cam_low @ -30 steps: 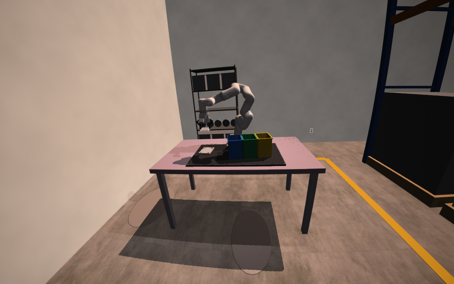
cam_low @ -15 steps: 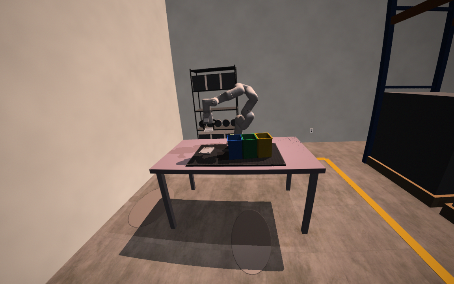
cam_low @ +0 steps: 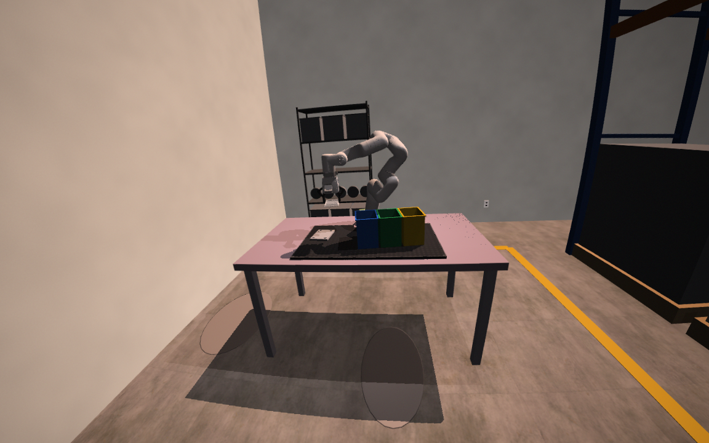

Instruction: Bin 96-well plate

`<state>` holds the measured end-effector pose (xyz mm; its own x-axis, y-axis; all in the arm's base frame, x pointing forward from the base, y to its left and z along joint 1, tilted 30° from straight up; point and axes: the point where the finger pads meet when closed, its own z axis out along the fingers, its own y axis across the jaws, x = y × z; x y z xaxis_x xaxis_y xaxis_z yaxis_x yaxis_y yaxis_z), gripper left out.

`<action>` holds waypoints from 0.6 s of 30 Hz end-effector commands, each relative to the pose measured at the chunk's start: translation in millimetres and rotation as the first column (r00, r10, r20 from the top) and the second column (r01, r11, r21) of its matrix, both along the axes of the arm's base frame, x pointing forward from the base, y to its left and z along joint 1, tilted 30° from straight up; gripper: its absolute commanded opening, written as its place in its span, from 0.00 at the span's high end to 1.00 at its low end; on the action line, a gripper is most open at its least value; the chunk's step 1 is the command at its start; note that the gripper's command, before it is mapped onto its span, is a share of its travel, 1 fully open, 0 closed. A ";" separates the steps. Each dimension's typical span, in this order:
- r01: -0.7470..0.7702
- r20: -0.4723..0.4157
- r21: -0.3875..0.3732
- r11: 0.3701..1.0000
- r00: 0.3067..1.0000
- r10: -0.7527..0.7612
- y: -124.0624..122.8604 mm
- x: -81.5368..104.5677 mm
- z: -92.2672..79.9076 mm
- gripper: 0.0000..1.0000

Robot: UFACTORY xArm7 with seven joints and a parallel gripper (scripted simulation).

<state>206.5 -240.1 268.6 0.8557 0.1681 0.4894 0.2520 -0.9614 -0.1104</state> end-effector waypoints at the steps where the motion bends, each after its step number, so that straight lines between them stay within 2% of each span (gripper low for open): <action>1: 0.002 0.002 -0.003 1.000 1.000 -0.002 14.0 3.3 6.8 1.00; 18: 0.002 0.003 -0.003 1.000 1.000 -0.002 60.5 14.0 22.3 1.00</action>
